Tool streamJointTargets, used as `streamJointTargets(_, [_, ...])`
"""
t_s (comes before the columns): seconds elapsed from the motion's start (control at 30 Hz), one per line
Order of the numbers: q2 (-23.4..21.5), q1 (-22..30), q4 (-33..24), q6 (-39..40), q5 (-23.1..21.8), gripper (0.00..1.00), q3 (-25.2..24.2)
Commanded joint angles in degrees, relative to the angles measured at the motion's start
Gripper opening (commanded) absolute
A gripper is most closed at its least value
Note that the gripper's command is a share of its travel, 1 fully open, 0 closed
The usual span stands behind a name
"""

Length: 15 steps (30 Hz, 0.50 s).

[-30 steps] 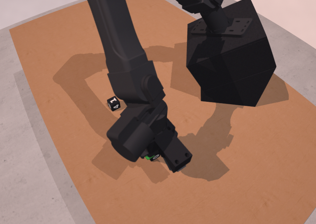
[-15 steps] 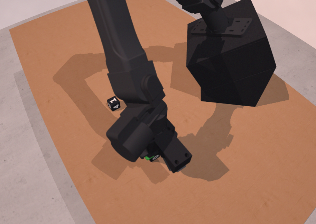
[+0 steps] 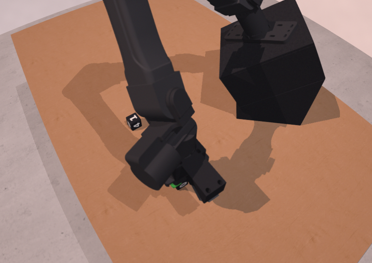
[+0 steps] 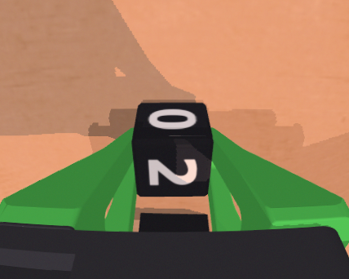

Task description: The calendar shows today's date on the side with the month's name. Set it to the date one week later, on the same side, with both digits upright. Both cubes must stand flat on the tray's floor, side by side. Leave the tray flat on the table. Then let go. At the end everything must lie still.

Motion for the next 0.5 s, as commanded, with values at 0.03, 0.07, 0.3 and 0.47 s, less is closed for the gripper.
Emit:
streamJointTargets(0.03, [-0.9,1.1,0.7,-0.4,-0.8,0.26,1.4])
streamJointTargets(0.07, [-0.9,1.1,0.7,-0.4,-0.8,0.26,1.4])
streamJointTargets(0.3, [0.0,1.2,0.3,-0.2,-0.8,0.26,1.5])
streamJointTargets(0.47, [-0.1,1.4,-0.8,0.2,-0.7,0.26,1.9])
